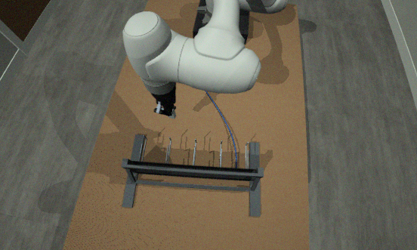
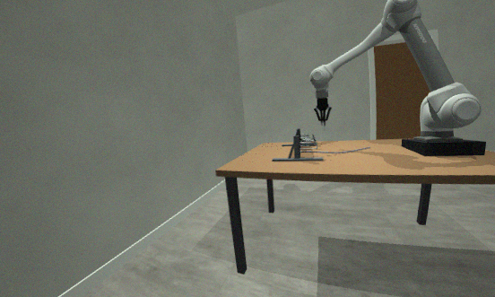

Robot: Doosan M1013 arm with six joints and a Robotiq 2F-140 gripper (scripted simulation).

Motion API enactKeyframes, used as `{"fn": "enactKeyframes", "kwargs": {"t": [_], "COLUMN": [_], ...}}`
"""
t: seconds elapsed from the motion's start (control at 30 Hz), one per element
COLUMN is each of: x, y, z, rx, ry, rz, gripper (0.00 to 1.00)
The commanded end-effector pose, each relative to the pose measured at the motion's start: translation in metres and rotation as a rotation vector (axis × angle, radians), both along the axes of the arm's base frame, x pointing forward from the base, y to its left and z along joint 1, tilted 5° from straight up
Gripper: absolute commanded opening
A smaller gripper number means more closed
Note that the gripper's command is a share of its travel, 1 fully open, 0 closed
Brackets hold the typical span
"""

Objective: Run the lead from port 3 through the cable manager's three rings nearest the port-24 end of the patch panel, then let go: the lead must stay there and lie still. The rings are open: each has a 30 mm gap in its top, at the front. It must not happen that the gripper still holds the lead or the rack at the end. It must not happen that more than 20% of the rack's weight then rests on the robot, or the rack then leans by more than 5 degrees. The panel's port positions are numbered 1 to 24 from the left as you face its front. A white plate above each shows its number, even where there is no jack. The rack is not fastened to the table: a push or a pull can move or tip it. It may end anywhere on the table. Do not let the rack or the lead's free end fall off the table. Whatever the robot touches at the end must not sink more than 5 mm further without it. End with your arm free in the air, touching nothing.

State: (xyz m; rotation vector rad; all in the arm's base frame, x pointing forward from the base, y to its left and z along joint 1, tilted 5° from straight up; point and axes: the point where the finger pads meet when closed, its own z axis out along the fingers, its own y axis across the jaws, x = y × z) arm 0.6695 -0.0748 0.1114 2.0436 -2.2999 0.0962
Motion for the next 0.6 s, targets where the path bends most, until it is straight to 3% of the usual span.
{"fn": "enactKeyframes", "kwargs": {"t": [0.0,0.23,0.57], "x": [0.034,0.089,0.094], "y": [-0.018,-0.040,-0.042], "z": [0.008,0.032,0.035], "rx": [0.004,0.005,0.005], "ry": [0.005,0.020,0.021], "rz": [0.059,0.230,0.246], "gripper": [0.00,0.00,0.00]}}
